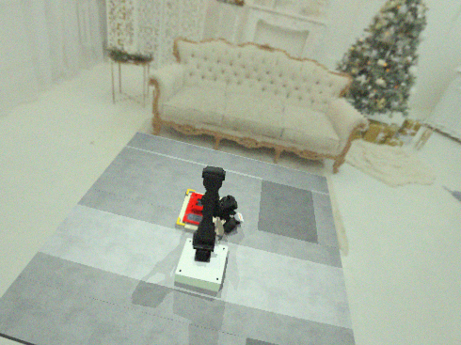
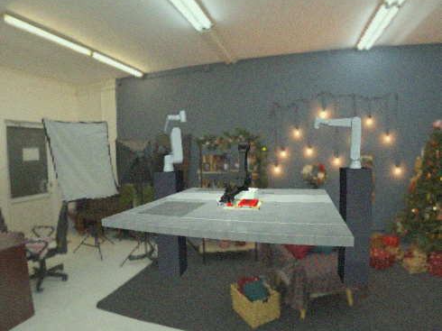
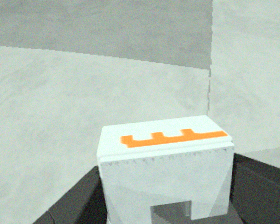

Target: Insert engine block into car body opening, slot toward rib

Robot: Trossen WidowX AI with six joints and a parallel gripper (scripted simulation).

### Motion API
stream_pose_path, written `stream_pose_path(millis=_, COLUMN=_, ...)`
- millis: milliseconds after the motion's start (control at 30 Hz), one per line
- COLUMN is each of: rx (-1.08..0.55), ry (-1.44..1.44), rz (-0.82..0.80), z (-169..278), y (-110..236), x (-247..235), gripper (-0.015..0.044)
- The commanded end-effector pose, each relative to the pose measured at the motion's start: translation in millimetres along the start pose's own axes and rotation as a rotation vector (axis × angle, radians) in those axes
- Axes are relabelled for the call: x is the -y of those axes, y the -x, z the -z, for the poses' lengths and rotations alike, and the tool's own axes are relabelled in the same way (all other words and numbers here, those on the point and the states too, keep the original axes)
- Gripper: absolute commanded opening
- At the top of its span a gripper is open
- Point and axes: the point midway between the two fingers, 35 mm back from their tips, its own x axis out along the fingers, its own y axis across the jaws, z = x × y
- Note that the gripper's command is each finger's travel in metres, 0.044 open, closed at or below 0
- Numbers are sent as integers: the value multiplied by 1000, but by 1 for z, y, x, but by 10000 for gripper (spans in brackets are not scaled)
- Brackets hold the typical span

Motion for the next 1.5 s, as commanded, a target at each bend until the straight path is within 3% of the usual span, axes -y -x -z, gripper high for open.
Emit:
stream_pose_path(millis=0, rx=-11, ry=6, rz=-4, z=2, y=0, x=0, gripper=0)
stream_pose_path(millis=467, rx=-11, ry=6, rz=-4, z=2, y=0, x=0, gripper=0)
stream_pose_path(millis=1033, rx=0, ry=0, rz=0, z=0, y=0, x=0, gripper=440)
stream_pose_path(millis=1233, rx=-3, ry=1, rz=-1, z=0, y=1, x=0, gripper=440)
stream_pose_path(millis=1467, rx=-13, ry=5, rz=-4, z=-7, y=27, x=0, gripper=440)
